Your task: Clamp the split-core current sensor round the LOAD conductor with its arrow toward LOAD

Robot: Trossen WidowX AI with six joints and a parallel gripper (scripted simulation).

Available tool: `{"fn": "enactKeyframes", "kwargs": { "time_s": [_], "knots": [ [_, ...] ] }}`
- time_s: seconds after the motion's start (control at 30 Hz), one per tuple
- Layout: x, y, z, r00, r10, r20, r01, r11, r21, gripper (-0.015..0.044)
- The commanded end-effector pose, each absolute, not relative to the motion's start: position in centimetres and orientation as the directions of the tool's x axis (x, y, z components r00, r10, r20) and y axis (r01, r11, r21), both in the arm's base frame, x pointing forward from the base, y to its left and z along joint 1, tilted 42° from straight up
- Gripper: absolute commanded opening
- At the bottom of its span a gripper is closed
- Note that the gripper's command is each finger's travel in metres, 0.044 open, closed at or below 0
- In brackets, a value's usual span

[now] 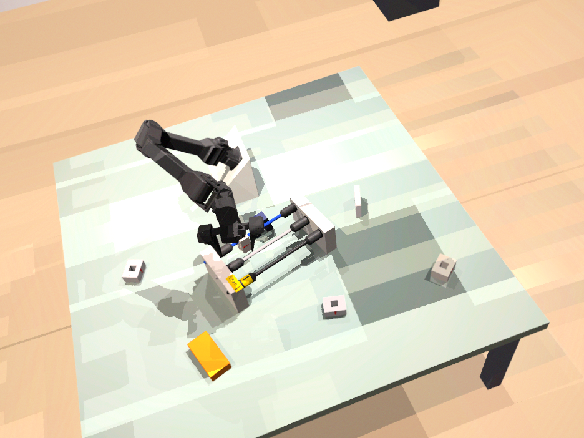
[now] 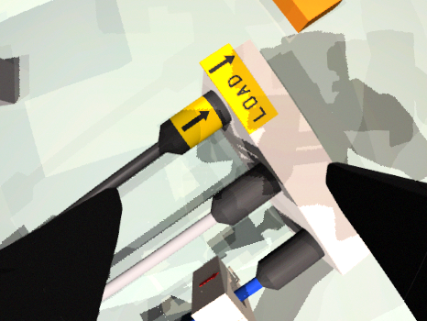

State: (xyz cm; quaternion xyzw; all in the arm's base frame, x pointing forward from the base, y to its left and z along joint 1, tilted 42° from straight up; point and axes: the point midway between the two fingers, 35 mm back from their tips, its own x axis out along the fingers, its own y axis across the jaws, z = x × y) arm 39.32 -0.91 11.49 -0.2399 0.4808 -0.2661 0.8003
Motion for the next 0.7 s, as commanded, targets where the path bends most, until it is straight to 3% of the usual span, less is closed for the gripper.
{"fn": "enactKeyframes", "kwargs": {
  "time_s": [0.0,0.3,0.67],
  "knots": [
    [34.7,1.2,6.6,0.308,-0.632,-0.711,0.042,0.755,-0.654,0.044],
    [22.0,1.9,-0.2,0.057,-0.664,-0.746,-0.243,0.715,-0.655,0.044],
    [21.8,1.4,-0.8,0.053,-0.665,-0.745,-0.248,0.714,-0.654,0.044]
  ]
}}
